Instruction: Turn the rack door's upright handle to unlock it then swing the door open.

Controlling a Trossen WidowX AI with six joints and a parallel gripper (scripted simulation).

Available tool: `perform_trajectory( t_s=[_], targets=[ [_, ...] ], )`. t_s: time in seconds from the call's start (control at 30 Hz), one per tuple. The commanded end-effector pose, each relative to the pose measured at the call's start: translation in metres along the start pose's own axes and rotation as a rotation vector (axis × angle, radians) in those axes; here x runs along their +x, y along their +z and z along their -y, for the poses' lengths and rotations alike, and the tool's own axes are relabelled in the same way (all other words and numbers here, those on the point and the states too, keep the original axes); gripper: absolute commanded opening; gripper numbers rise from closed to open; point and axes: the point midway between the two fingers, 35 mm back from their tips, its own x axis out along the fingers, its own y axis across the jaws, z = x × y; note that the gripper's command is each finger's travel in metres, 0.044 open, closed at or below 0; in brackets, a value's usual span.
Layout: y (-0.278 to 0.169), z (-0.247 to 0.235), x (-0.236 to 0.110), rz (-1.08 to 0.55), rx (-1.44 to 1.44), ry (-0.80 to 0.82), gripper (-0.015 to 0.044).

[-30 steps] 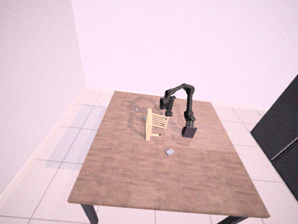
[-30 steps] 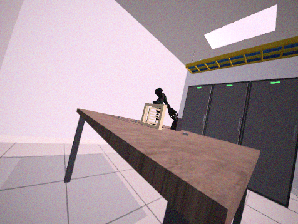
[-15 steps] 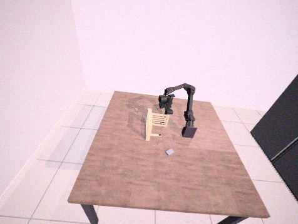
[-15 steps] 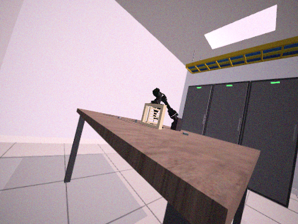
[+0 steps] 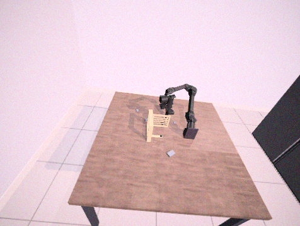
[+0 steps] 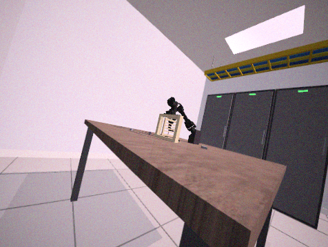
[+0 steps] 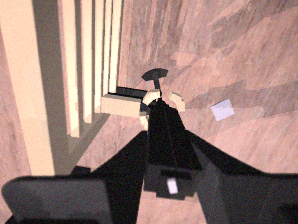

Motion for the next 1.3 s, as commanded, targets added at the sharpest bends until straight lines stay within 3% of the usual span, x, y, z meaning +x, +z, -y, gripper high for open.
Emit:
perform_trajectory(
  t_s=[0.0, 0.3, 1.27],
  targets=[
    [0.000, 0.001, 0.000, 0.002, -0.008, -0.005, 0.0076],
    [0.000, 0.001, 0.000, 0.002, -0.008, -0.005, 0.0296],
    [-0.001, 0.001, -0.047, 0.108, -0.099, 0.016, 0.0296]
  ],
)
